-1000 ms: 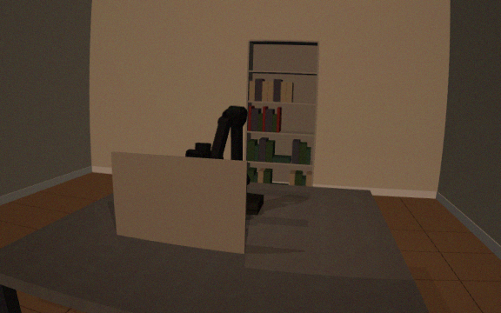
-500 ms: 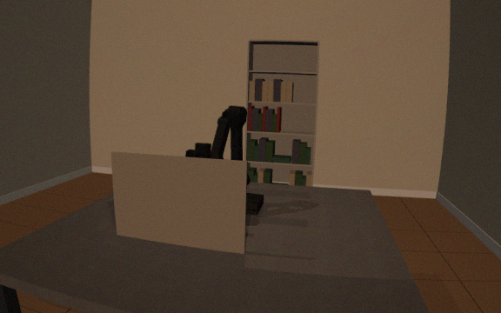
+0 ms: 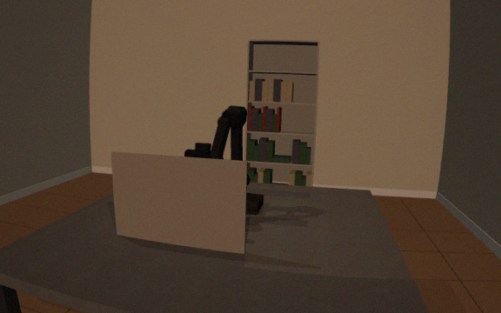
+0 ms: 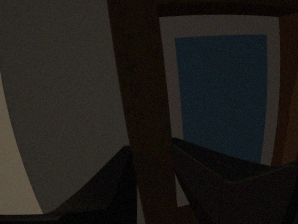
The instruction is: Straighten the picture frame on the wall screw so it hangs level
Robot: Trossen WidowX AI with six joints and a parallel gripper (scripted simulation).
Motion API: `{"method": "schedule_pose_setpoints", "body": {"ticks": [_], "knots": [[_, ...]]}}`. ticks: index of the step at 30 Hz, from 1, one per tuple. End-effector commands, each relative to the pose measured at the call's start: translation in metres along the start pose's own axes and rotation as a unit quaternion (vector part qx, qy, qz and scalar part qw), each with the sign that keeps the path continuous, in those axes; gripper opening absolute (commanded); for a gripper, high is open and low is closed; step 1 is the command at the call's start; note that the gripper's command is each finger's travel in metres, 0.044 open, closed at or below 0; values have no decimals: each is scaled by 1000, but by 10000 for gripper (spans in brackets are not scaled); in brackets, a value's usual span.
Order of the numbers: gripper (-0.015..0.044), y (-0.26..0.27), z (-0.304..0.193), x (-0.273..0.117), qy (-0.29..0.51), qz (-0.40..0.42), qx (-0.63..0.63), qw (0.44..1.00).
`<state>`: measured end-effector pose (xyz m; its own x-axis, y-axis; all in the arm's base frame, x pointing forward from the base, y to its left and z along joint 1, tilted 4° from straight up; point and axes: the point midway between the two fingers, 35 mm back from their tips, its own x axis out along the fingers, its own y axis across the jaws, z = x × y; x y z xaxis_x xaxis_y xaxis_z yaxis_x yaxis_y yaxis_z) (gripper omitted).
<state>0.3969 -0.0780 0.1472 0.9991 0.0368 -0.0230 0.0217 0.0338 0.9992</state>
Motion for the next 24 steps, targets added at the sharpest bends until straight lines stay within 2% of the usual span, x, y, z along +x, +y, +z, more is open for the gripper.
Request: {"method": "schedule_pose_setpoints", "body": {"ticks": [1,13,23,24], "knots": [[0,1,0,0,0,0,19,1000],[0,2,0,0,1,0,49,999],[260,2,0,0,0,0,39,999],[260,2,0,0,0,0,39,999]]}}
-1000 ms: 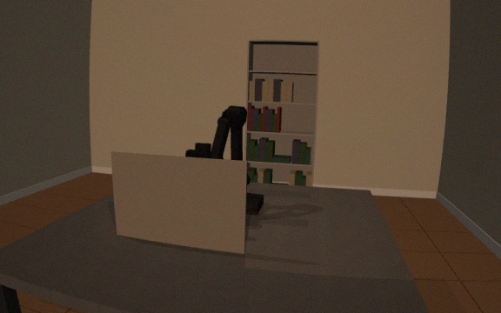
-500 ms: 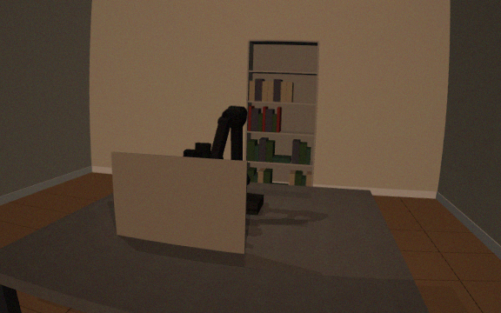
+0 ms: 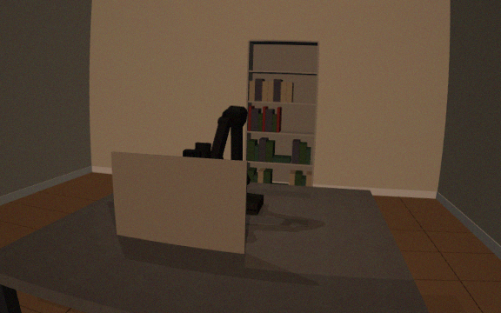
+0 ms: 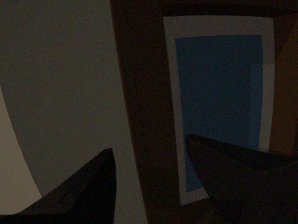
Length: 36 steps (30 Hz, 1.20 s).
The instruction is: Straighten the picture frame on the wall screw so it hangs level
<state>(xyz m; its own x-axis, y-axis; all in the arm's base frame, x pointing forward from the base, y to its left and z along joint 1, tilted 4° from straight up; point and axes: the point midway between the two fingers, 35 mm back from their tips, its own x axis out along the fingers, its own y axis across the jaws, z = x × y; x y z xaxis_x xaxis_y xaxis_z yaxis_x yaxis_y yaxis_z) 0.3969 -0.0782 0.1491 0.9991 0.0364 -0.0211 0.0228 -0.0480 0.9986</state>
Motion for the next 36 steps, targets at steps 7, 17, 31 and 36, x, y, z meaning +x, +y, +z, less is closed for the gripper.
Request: {"method": "schedule_pose_setpoints", "body": {"ticks": [7,17,31,36], "knots": [[260,0,5,-51,1,-1,-36,999],[260,-6,4,-92,-1,-3,-61,998],[260,31,12,-170,1,-7,-72,997],[260,34,2,-193,1,-7,-71,997]]}}
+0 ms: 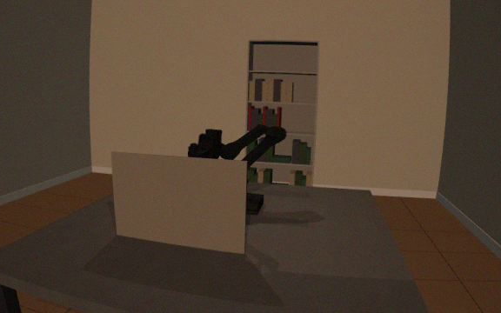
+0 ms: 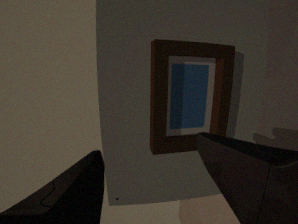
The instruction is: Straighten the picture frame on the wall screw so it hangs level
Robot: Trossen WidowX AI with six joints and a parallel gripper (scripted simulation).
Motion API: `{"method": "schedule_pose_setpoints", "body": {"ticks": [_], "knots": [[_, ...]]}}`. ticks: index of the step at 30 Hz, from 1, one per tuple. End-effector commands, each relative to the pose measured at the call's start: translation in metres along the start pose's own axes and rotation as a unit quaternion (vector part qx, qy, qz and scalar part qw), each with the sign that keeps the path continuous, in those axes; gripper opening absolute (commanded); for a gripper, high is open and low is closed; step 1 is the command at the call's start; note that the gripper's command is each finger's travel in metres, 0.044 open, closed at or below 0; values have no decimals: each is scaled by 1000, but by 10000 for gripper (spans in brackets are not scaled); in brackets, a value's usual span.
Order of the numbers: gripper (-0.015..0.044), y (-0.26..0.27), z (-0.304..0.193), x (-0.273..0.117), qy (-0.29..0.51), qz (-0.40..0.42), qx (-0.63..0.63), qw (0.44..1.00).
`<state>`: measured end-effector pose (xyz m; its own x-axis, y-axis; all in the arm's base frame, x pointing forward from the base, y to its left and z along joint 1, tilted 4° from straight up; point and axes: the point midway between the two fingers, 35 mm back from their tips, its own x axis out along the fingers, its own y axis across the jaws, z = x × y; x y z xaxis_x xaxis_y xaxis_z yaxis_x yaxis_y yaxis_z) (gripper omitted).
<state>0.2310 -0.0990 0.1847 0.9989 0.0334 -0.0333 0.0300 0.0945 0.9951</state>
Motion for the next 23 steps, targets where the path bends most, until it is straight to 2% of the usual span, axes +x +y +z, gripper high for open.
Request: {"method": "schedule_pose_setpoints", "body": {"ticks": [1,23], "knots": [[260,3,-11,-27,3,0,0,1000],[260,3,-11,-27,3,0,0,1000]]}}
